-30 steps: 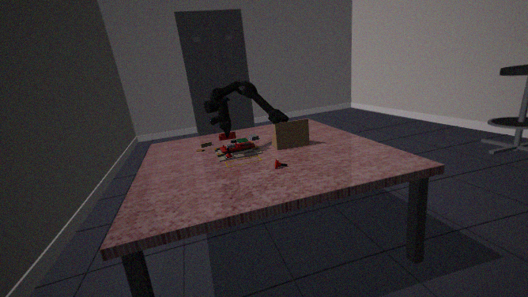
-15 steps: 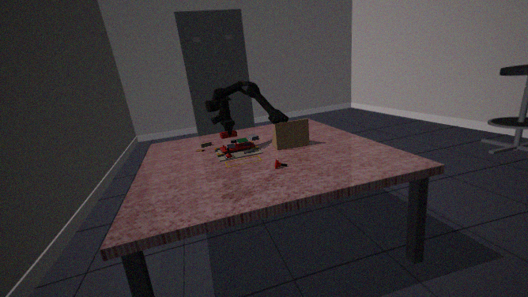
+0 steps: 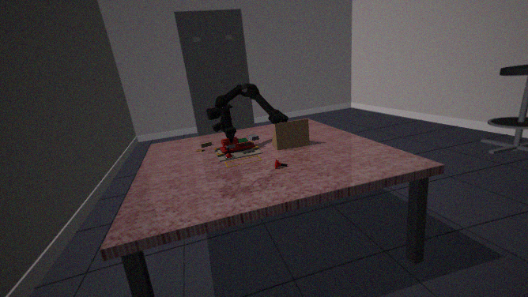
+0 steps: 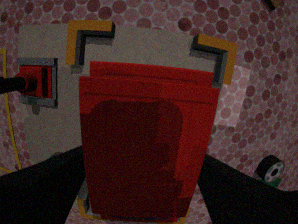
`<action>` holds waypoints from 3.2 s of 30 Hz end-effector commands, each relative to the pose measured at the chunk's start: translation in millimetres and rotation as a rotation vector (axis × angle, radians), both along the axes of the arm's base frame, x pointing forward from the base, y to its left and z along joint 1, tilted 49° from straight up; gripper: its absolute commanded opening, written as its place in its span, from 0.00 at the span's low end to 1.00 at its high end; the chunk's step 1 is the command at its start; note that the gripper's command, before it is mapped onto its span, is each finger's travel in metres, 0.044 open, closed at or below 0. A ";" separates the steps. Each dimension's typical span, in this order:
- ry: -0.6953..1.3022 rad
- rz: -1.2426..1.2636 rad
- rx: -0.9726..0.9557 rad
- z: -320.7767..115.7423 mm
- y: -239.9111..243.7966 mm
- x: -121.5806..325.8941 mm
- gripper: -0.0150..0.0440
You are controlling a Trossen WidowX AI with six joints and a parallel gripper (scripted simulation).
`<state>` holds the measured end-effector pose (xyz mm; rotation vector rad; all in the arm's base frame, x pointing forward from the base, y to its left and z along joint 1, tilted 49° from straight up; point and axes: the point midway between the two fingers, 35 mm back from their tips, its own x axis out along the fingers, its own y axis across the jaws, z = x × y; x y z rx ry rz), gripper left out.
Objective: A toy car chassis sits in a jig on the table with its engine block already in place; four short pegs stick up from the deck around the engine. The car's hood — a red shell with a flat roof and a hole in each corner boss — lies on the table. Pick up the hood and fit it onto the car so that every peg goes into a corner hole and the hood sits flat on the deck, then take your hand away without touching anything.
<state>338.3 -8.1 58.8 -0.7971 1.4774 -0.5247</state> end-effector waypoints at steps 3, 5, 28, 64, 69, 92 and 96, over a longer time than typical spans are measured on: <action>-0.005 0.009 -0.005 -0.9 -5.1 -0.4 0.25; -0.005 0.009 -0.005 -0.9 -5.2 -1.5 0.25; -0.005 0.009 -0.005 -0.9 -5.2 -1.5 0.25; -0.005 0.009 -0.005 -6.1 -10.7 0.1 0.25; -0.005 0.009 -0.005 -7.4 -12.1 0.2 0.25; -0.006 0.008 -0.004 -5.9 -10.4 0.2 0.25; -0.006 0.008 -0.003 -5.1 -9.5 0.1 0.25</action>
